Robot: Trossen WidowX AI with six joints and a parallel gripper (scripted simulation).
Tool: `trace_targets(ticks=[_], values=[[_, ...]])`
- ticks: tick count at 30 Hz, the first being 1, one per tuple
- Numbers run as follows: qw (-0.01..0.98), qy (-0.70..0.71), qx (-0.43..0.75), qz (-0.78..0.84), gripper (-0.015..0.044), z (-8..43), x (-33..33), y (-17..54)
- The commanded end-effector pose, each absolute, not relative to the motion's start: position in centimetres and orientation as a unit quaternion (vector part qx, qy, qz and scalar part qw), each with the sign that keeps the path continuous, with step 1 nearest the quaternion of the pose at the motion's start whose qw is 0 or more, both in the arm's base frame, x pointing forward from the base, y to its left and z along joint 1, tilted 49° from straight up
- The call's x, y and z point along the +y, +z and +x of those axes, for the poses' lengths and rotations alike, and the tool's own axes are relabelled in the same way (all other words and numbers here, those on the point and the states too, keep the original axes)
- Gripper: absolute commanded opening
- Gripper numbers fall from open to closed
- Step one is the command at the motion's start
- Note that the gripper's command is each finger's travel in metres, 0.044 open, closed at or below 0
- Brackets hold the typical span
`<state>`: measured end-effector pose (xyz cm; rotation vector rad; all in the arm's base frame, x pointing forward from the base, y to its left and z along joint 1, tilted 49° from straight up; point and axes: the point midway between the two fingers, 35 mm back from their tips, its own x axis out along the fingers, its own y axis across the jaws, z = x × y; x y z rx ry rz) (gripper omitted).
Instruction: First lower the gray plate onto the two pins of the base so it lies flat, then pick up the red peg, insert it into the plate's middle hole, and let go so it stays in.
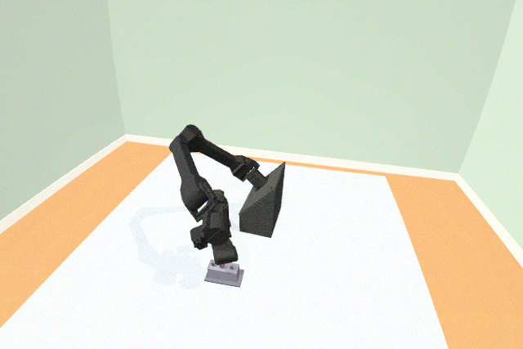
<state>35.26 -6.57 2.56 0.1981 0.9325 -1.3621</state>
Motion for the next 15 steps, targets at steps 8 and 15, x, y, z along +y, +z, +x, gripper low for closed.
trace_targets(ticks=[8, 15], values=[[0.675, -0.605, 0.413, 0.085, 0.0000, 35.38, -6.59, 2.70], [0.675, -0.605, 0.413, 0.085, 0.0000, 35.49, -6.56, 2.65]])
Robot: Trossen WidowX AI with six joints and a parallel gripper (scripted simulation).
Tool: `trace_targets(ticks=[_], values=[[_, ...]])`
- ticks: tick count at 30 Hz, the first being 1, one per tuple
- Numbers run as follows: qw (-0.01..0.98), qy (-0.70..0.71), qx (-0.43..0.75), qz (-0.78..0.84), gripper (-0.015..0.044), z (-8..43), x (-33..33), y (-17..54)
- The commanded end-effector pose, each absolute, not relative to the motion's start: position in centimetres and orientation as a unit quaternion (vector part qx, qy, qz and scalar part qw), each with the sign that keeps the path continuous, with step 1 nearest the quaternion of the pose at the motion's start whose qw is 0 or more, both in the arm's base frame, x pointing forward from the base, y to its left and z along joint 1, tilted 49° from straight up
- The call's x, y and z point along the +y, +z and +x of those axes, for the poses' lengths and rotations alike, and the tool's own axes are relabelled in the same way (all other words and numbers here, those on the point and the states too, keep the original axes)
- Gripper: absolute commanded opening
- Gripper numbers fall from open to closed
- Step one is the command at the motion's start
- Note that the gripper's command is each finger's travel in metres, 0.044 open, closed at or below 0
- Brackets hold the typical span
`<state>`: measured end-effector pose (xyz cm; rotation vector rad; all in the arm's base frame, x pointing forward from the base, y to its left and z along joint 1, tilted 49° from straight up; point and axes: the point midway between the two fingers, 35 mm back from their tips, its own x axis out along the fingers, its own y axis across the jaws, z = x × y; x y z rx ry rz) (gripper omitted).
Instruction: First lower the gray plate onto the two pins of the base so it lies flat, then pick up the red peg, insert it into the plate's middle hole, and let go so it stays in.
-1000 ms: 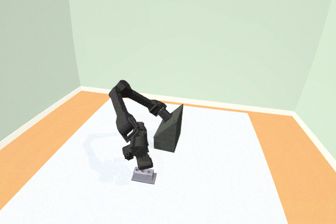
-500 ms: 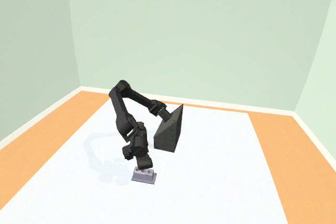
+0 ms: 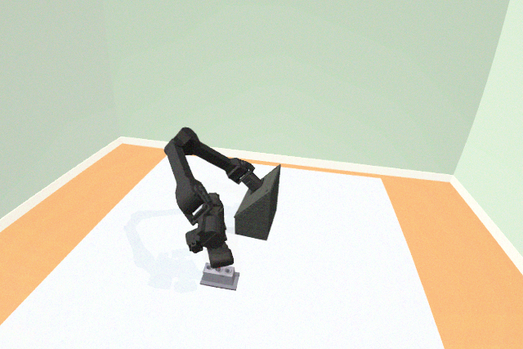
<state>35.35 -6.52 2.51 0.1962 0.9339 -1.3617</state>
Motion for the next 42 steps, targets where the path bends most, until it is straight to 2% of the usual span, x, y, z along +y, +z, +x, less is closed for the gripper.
trace_targets(ticks=[1, 42], values=[[0.675, -0.605, 0.413, 0.085, 0.0000, 35.5, -6.6, 2.6], [0.675, -0.605, 0.413, 0.085, 0.0000, 35.4, -7.9, 1.6]])
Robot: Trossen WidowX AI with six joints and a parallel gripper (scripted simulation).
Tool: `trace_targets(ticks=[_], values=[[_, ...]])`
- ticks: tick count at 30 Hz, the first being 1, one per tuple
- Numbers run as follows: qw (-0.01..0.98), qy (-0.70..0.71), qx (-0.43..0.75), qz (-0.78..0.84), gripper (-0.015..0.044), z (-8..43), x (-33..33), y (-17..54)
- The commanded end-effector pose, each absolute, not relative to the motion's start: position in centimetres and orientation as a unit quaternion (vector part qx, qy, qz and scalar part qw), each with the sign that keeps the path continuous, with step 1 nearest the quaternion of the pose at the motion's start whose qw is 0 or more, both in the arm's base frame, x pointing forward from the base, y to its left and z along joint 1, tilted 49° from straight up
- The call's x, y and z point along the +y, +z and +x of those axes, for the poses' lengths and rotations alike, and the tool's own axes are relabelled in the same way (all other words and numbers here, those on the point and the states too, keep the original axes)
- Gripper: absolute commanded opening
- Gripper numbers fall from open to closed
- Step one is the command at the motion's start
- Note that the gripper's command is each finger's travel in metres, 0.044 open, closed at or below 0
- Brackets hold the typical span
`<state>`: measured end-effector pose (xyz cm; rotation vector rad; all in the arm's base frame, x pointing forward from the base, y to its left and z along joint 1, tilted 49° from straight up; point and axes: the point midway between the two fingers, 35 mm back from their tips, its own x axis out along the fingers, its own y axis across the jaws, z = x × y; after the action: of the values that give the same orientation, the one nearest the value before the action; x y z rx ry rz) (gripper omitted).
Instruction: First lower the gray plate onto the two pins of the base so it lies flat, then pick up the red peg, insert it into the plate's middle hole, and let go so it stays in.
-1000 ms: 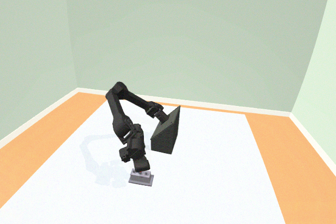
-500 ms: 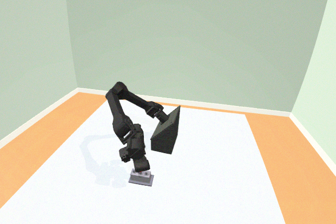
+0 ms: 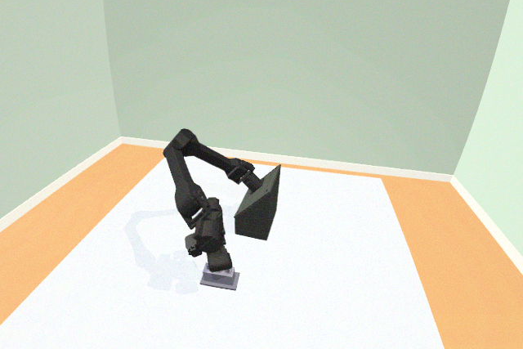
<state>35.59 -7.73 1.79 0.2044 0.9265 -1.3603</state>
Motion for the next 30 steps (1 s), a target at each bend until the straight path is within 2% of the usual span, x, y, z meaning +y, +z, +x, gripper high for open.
trace_targets(ticks=[1, 30], values=[[0.675, -0.605, 0.413, 0.085, 0.0000, 35.43, -7.94, 1.59], [0.676, -0.605, 0.412, 0.091, 0.0000, 35.35, -7.91, 1.50]])
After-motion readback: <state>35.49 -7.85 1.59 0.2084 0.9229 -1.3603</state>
